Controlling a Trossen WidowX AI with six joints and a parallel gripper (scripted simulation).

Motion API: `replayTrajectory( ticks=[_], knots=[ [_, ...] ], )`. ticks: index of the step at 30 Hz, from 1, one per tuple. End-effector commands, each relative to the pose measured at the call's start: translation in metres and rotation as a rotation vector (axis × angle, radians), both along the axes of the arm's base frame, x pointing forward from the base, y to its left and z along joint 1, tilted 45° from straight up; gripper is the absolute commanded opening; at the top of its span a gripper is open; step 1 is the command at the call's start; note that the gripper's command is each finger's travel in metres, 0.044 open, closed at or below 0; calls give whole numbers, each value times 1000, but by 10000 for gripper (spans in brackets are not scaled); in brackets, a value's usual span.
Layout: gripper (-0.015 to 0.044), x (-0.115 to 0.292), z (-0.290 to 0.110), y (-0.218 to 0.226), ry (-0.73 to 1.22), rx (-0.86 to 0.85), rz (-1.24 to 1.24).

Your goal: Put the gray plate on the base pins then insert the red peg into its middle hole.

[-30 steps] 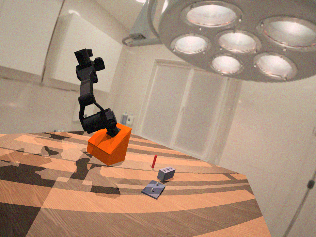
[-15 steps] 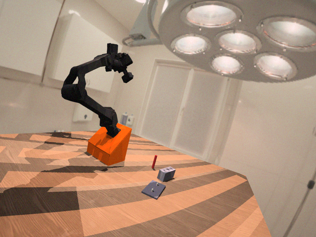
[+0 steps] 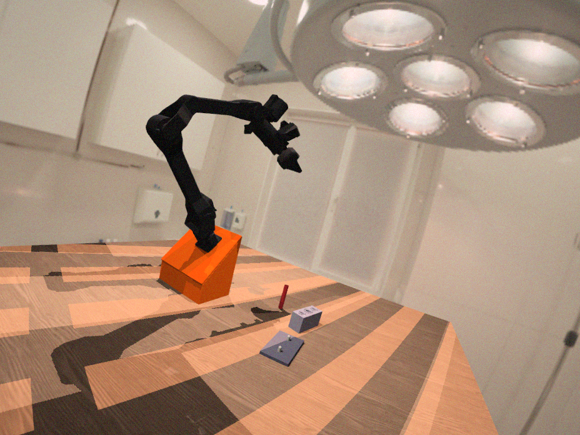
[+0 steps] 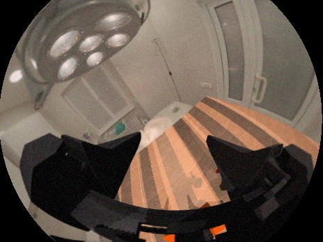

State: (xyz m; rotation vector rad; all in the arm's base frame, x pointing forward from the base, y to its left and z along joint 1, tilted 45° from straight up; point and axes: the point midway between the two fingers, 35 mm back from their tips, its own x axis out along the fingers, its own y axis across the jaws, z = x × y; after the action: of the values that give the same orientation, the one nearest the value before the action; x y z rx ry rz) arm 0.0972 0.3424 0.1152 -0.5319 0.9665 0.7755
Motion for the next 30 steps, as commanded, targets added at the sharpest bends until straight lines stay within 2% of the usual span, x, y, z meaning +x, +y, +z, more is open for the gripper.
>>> replayTrajectory(
  ticks=[1, 10, 20, 23, 30],
  knots=[
    [440, 65, -30, -19, -77, -237, 0],
    [440, 170, -84, -95, -28, -714, 78],
    [440, 241, -141, -220, 308, -1154, 290],
    [440, 246, -149, -240, 380, -1201, 336],
    [440, 244, -150, -240, 380, -1201, 336]
  ],
)
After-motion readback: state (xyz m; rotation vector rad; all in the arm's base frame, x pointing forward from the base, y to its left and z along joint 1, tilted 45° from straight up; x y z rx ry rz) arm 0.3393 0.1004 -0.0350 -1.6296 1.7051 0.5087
